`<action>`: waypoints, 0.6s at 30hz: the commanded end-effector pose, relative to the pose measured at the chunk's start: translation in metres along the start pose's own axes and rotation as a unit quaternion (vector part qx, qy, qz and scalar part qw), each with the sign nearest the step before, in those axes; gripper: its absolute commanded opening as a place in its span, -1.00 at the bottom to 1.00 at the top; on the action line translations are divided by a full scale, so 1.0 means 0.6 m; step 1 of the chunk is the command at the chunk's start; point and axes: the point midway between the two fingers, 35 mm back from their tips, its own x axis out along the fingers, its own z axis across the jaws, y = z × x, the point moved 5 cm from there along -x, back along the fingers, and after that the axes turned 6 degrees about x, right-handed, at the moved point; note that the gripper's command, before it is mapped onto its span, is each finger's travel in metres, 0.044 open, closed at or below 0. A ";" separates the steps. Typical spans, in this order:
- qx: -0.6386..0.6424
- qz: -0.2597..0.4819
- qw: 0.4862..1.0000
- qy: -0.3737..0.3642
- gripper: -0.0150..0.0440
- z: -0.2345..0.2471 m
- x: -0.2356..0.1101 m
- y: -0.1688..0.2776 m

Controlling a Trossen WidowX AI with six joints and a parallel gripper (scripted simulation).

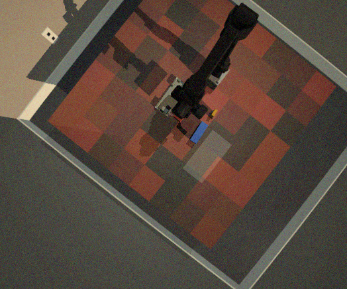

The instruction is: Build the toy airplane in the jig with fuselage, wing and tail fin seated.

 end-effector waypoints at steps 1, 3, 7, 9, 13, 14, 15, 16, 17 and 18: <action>-0.006 0.000 1.000 -0.001 -0.49 -0.016 0.009 -0.005; -0.008 0.000 1.000 -0.001 -0.49 -0.026 0.014 -0.007; -0.013 0.000 1.000 -0.001 -0.49 -0.045 0.023 -0.011; -0.016 0.000 1.000 0.000 -0.49 -0.054 0.028 -0.013; -0.021 0.000 1.000 0.000 -0.49 -0.074 0.037 -0.015; -0.022 0.000 1.000 0.000 -0.49 -0.079 0.039 -0.015; -0.023 0.000 1.000 0.001 -0.49 -0.084 0.041 -0.016; -0.024 0.000 1.000 0.001 -0.49 -0.089 0.043 -0.016; -0.025 0.000 1.000 0.001 -0.49 -0.094 0.046 -0.016; -0.027 0.000 1.000 0.001 -0.49 -0.099 0.048 -0.017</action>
